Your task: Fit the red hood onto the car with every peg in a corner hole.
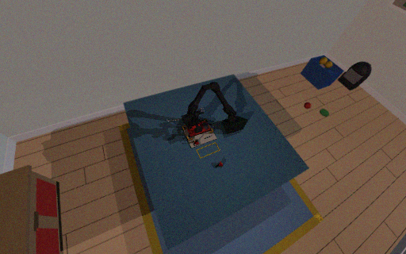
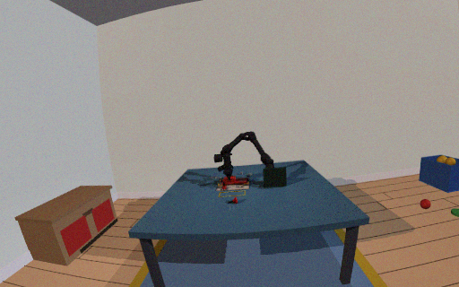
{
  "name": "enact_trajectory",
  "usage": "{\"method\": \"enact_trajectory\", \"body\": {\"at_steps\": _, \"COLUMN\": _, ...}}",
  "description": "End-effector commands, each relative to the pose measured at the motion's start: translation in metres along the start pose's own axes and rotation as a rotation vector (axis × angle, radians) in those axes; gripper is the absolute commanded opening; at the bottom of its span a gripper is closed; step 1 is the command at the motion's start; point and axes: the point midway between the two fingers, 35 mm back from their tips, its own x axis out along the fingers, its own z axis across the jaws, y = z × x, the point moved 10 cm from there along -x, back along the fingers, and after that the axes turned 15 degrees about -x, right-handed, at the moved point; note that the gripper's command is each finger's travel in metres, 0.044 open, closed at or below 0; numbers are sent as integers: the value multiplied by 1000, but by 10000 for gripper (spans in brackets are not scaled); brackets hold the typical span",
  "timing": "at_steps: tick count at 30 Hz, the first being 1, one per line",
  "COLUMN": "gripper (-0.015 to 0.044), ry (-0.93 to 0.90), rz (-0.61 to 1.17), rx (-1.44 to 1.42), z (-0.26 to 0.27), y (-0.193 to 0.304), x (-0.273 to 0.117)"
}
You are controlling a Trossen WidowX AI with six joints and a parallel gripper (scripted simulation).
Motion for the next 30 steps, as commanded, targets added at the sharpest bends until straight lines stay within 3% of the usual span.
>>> {"method": "enact_trajectory", "body": {"at_steps": 1, "gripper": 53, "ry": 0, "rz": 0, "rx": 0, "z": 0, "y": 0, "x": 0}}
{"method": "enact_trajectory", "body": {"at_steps": 16, "gripper": 440, "ry": 0, "rz": 0, "rx": 0, "z": 0, "y": 0, "x": 0}}
{"method": "enact_trajectory", "body": {"at_steps": 20, "gripper": 440, "ry": 4, "rz": -2, "rx": 0, "z": 1, "y": 0, "x": -7}}
{"method": "enact_trajectory", "body": {"at_steps": 26, "gripper": 440, "ry": 34, "rz": -24, "rx": 0, "z": 8, "y": 4, "x": -64}}
{"method": "enact_trajectory", "body": {"at_steps": 30, "gripper": 440, "ry": 39, "rz": -28, "rx": 0, "z": 9, "y": 5, "x": -72}}
